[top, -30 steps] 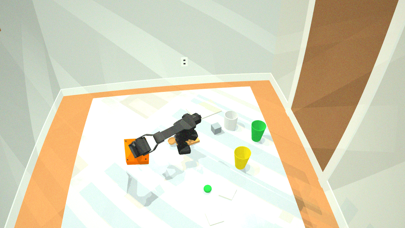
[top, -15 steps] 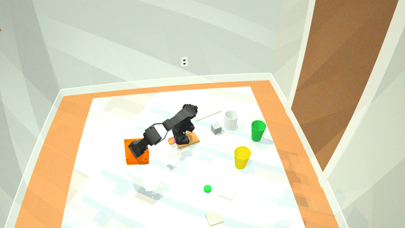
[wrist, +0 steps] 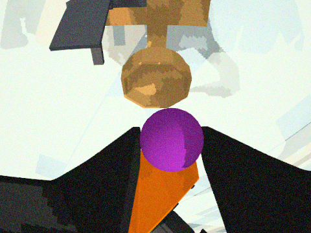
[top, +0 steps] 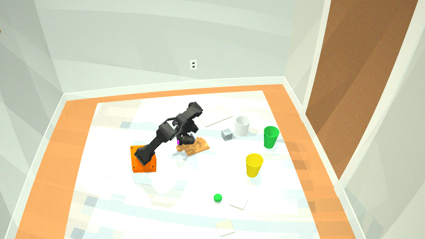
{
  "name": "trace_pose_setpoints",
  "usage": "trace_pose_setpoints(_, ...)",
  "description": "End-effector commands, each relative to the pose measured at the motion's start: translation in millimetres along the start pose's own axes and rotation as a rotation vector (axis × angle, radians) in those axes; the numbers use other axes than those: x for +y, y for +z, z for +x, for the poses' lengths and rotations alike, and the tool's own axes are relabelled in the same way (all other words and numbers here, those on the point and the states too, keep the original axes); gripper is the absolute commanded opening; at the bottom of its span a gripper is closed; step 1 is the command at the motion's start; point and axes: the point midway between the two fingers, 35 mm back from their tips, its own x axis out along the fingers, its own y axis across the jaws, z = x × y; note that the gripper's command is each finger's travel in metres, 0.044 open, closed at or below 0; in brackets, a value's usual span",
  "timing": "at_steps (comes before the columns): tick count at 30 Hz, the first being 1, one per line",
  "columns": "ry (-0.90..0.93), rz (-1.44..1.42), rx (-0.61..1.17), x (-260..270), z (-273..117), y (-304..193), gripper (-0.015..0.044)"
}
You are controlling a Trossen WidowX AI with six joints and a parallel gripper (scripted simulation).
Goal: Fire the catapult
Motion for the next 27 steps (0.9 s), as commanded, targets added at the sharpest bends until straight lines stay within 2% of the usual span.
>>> trace_pose_setpoints(1,-0.002,0.0,0.009,7.4,2.1,0.5,0.0)
trace_pose_setpoints(20,-0.003,0.001,0.009,6.6,29.0,9.3,0.0)
trace_pose_setpoints(27,-0.001,0.004,0.008,6.9,25.2,8.2,0.0)
